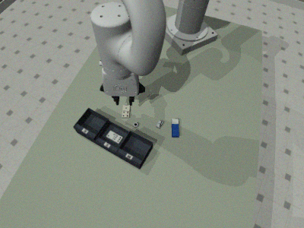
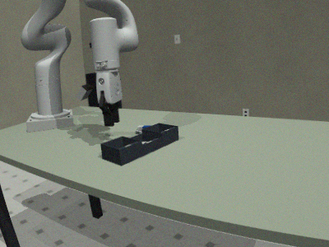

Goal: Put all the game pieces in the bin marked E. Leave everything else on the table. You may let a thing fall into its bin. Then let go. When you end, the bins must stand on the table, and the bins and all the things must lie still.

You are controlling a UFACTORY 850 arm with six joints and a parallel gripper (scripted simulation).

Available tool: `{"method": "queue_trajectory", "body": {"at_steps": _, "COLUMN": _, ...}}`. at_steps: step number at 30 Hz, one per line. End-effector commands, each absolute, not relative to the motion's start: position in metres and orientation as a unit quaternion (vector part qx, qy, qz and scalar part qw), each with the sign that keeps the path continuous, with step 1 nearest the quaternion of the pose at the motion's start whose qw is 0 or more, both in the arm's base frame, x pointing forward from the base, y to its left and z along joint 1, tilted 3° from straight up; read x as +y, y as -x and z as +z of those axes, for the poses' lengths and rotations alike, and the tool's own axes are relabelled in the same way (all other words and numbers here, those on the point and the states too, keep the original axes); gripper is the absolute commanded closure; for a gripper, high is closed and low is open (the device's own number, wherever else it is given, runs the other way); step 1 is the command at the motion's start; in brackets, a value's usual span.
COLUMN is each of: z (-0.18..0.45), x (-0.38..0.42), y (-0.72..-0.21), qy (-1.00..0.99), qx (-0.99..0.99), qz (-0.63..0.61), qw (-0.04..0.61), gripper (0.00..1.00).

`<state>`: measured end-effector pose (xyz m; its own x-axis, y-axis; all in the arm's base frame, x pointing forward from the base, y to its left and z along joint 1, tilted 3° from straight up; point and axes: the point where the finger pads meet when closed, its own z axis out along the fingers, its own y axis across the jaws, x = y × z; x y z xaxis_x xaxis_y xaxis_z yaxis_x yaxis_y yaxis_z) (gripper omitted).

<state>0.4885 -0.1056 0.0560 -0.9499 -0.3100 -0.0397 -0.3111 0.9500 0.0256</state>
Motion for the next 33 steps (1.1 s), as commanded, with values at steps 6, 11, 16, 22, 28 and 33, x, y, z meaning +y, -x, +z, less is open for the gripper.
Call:
{"method": "queue_trajectory", "body": {"at_steps": 6, "z": 0.057, "x": -0.106, "y": -0.489, "qy": 0.157, "qx": 0.987, "qz": 0.016, "qw": 0.018, "gripper": 0.59}}
{"method": "queue_trajectory", "body": {"at_steps": 11, "z": 0.057, "x": -0.106, "y": -0.489, "qy": 0.157, "qx": 0.987, "qz": 0.015, "qw": 0.018, "gripper": 0.59}}
{"method": "queue_trajectory", "body": {"at_steps": 16, "z": 0.057, "x": -0.106, "y": -0.489, "qy": 0.157, "qx": 0.987, "qz": 0.015, "qw": 0.018, "gripper": 0.59}}
{"method": "queue_trajectory", "body": {"at_steps": 22, "z": 0.049, "x": -0.106, "y": -0.49, "qy": 0.157, "qx": 0.987, "qz": 0.015, "qw": 0.018, "gripper": 0.59}}
{"method": "queue_trajectory", "body": {"at_steps": 28, "z": 0.033, "x": -0.105, "y": -0.49, "qy": 0.157, "qx": 0.987, "qz": 0.015, "qw": 0.018, "gripper": 0.59}}
{"method": "queue_trajectory", "body": {"at_steps": 33, "z": 0.013, "x": -0.104, "y": -0.491, "qy": 0.157, "qx": 0.987, "qz": 0.015, "qw": 0.018, "gripper": 0.59}}
